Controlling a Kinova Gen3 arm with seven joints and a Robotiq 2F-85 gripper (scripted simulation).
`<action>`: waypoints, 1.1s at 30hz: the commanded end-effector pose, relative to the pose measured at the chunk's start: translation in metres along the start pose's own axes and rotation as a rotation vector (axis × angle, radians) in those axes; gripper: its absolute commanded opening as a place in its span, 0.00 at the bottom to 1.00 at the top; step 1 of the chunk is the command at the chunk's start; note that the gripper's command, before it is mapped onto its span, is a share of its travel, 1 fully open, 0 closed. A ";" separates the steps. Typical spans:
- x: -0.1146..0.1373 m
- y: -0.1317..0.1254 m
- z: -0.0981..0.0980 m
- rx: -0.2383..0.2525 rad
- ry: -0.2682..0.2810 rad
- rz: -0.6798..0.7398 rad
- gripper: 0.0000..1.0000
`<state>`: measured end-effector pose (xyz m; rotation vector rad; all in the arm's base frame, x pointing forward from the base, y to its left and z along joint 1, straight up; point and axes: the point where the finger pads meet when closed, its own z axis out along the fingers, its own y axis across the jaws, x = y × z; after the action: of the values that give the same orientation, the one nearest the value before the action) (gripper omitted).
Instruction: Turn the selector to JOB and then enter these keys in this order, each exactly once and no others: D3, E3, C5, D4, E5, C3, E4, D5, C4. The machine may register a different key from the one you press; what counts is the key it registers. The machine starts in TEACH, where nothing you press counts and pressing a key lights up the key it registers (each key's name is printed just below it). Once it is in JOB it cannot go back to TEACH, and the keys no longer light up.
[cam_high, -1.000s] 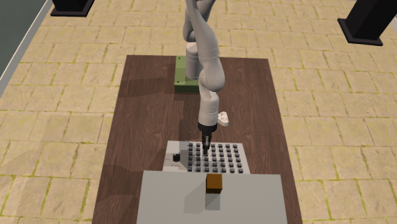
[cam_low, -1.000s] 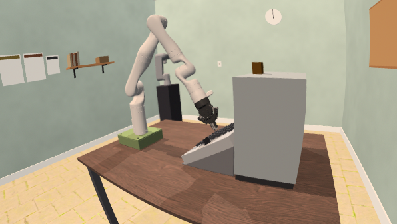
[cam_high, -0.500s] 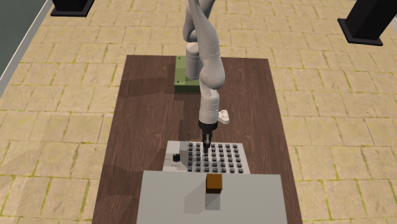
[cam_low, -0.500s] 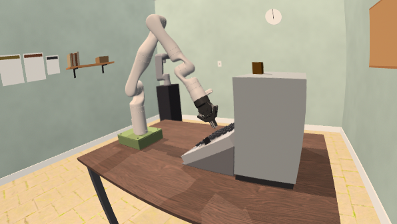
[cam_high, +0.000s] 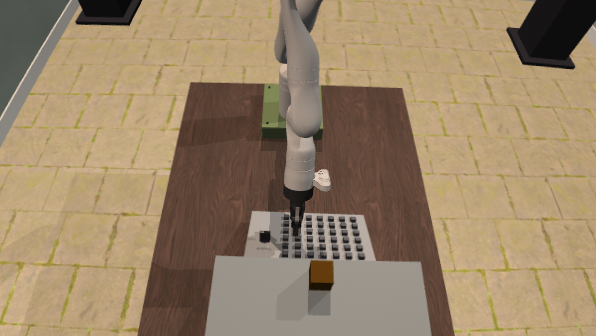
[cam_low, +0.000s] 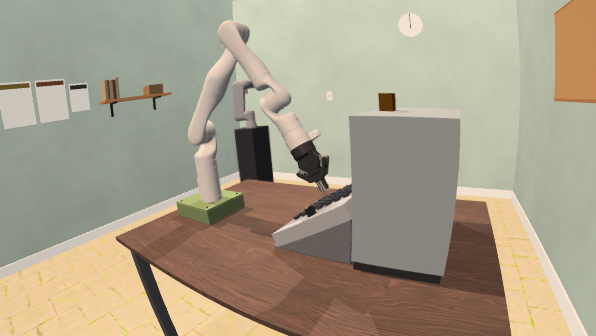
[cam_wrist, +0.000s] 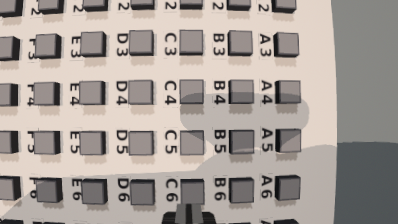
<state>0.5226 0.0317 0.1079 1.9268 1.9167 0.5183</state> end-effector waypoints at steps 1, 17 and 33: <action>0.007 0.005 -0.002 0.023 0.009 -0.017 0.10; 0.007 0.007 0.016 0.016 0.008 -0.028 0.10; 0.007 0.003 0.020 0.021 0.009 -0.031 0.10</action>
<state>0.5336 0.0352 0.0916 1.9174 1.9458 0.4990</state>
